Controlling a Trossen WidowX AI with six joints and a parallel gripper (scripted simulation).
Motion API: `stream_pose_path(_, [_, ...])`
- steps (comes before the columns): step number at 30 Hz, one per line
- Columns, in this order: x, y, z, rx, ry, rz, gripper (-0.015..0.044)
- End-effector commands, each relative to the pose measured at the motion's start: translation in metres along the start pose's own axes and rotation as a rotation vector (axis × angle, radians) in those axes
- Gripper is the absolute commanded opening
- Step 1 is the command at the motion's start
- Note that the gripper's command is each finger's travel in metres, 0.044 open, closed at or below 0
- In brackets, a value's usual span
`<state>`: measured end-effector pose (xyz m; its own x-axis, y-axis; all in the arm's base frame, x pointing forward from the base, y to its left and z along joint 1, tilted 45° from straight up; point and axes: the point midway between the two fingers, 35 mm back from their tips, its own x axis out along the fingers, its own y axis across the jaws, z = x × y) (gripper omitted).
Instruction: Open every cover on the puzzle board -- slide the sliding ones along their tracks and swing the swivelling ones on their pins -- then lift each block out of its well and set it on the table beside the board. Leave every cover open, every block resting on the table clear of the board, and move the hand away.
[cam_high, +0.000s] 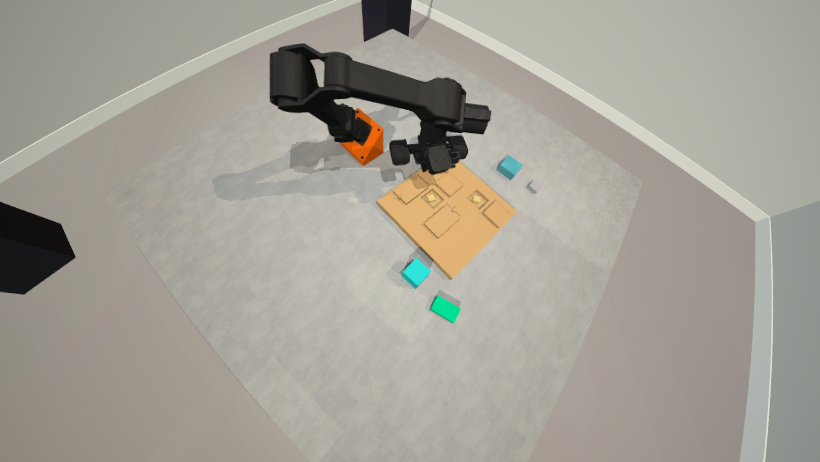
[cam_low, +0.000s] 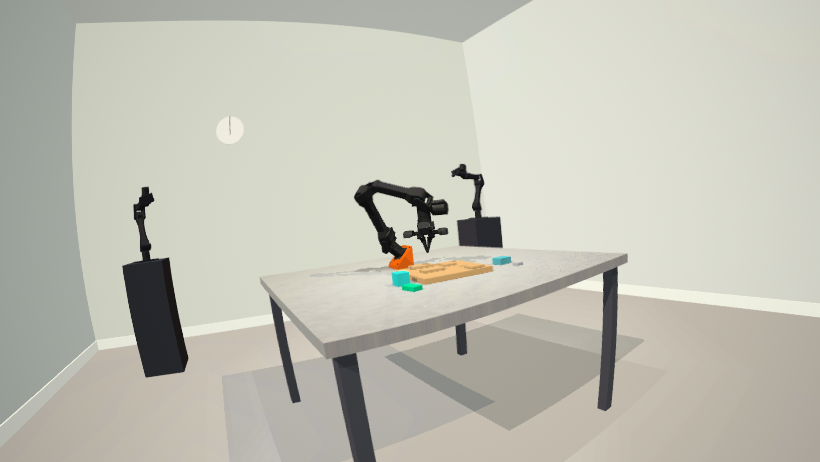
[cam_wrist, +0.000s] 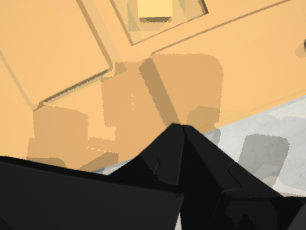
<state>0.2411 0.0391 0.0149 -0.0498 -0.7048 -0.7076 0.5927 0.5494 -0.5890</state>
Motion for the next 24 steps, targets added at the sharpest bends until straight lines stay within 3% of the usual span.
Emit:
stream_pose_path(1, [-0.0033, -0.0225, -0.0195, 0.795, 0.003, 0.004, 0.0000])
stream_pose_path(6, [-0.0030, -0.0266, -0.0224, 1.012, 0.003, 0.004, 0.0000])
stream_pose_path(24, [-0.0030, -0.0268, -0.0225, 1.021, 0.003, 0.004, 0.0000])
